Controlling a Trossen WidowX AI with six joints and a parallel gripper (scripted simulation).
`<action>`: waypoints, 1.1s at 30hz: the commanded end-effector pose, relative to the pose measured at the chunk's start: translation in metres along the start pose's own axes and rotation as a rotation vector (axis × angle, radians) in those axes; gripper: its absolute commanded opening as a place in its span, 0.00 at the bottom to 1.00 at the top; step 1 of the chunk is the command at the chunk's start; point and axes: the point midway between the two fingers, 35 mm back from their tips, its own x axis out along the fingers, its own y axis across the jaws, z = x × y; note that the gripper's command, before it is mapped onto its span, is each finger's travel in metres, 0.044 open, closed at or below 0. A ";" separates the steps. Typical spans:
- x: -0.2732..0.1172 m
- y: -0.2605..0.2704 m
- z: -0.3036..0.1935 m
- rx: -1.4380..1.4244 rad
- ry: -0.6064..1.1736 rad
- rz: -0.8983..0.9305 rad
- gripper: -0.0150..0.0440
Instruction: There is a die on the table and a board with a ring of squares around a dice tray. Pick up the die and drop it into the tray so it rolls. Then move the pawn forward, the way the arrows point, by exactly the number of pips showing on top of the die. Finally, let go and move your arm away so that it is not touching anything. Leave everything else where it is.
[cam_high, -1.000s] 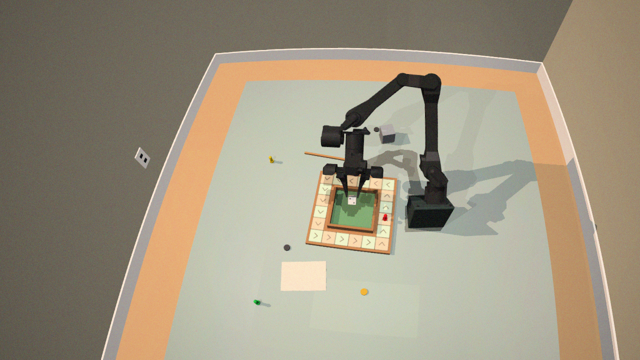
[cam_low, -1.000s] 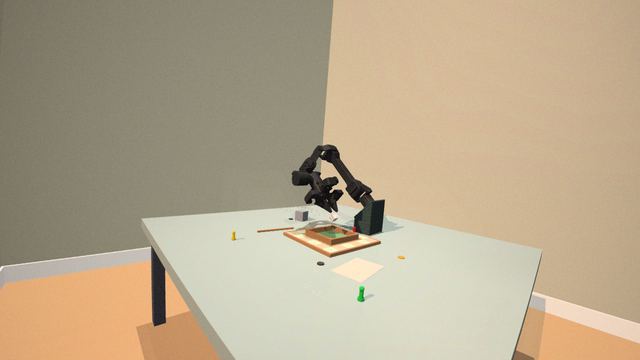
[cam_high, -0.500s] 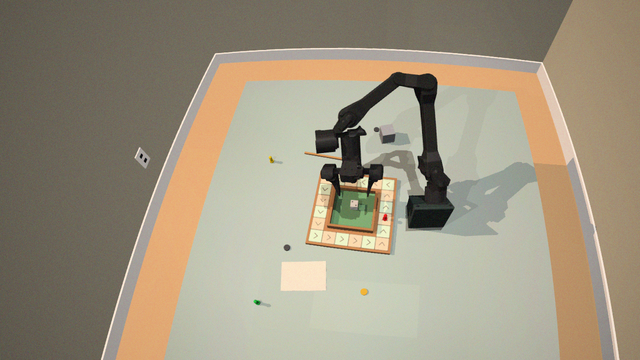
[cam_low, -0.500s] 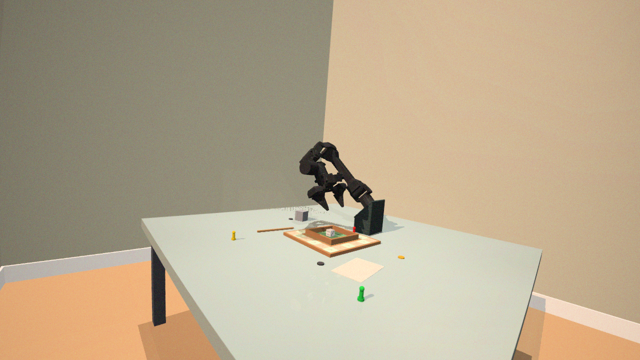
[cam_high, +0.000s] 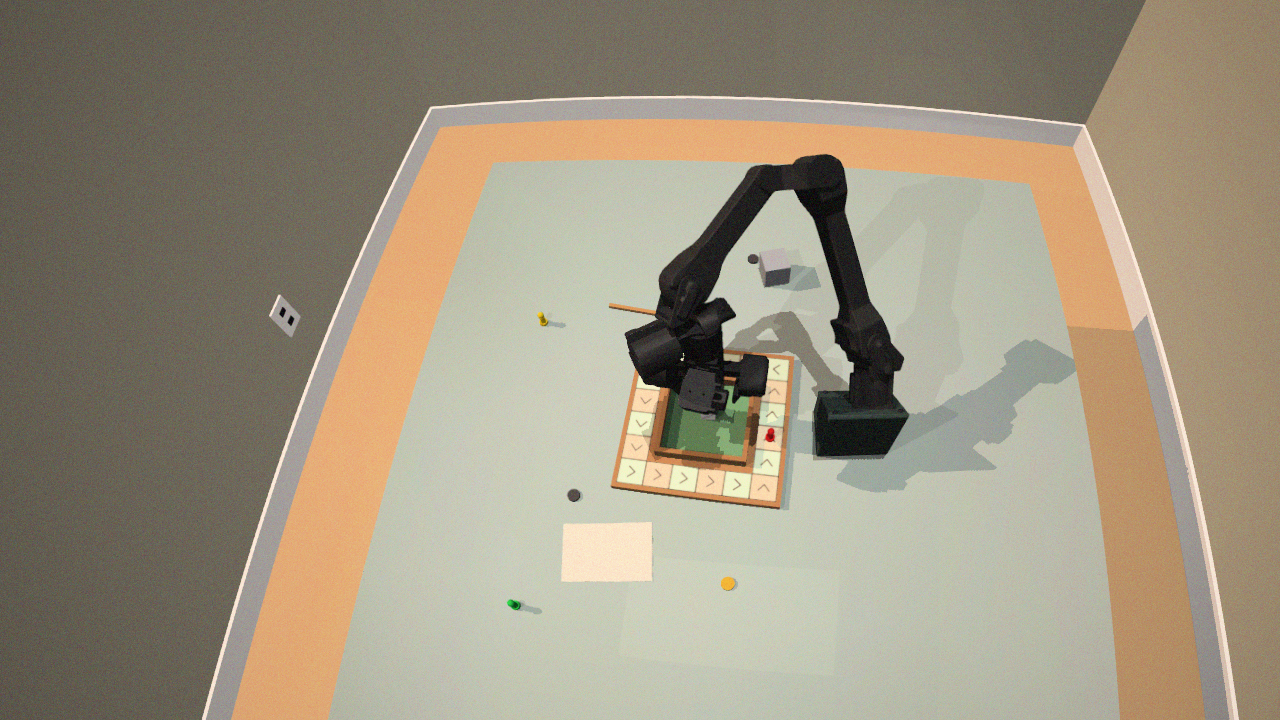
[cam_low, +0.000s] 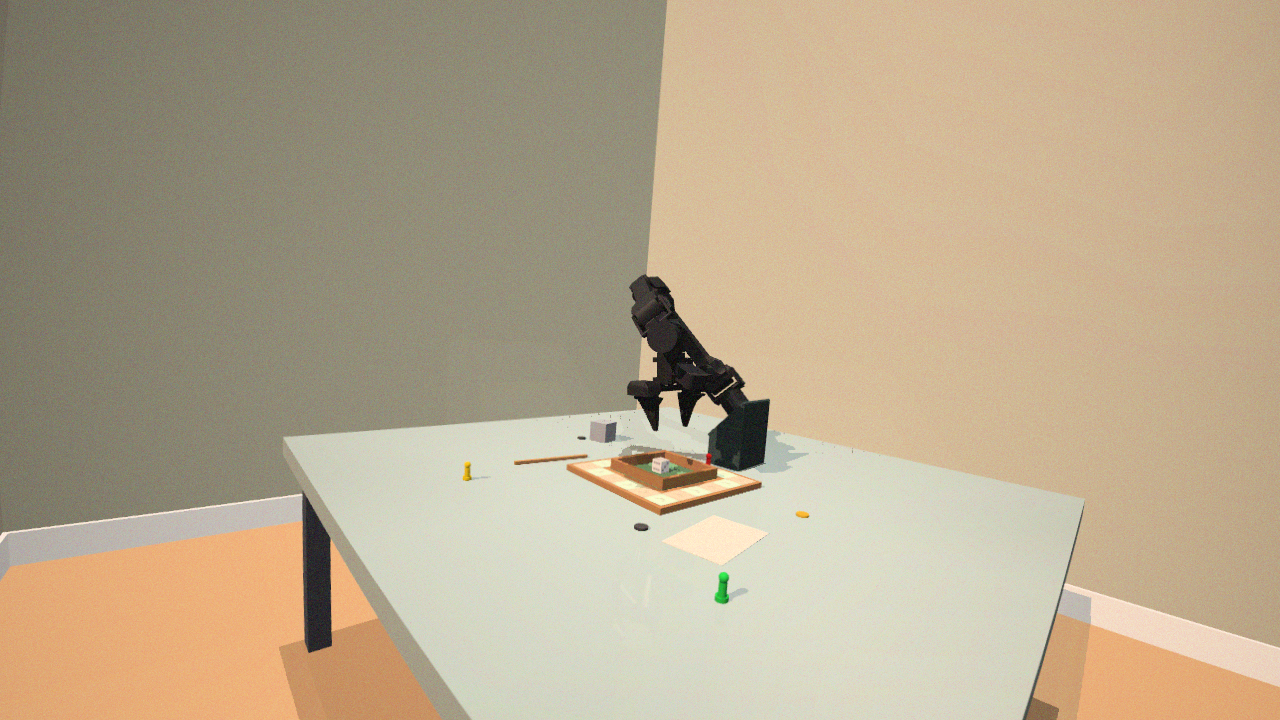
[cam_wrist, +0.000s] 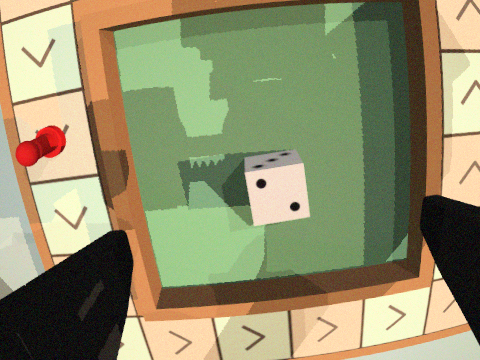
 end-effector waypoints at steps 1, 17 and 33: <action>0.004 0.016 0.007 0.221 0.004 0.004 0.78; 0.026 0.086 0.017 1.419 0.030 -0.055 0.59; 0.034 0.107 0.015 1.892 0.019 -0.089 0.59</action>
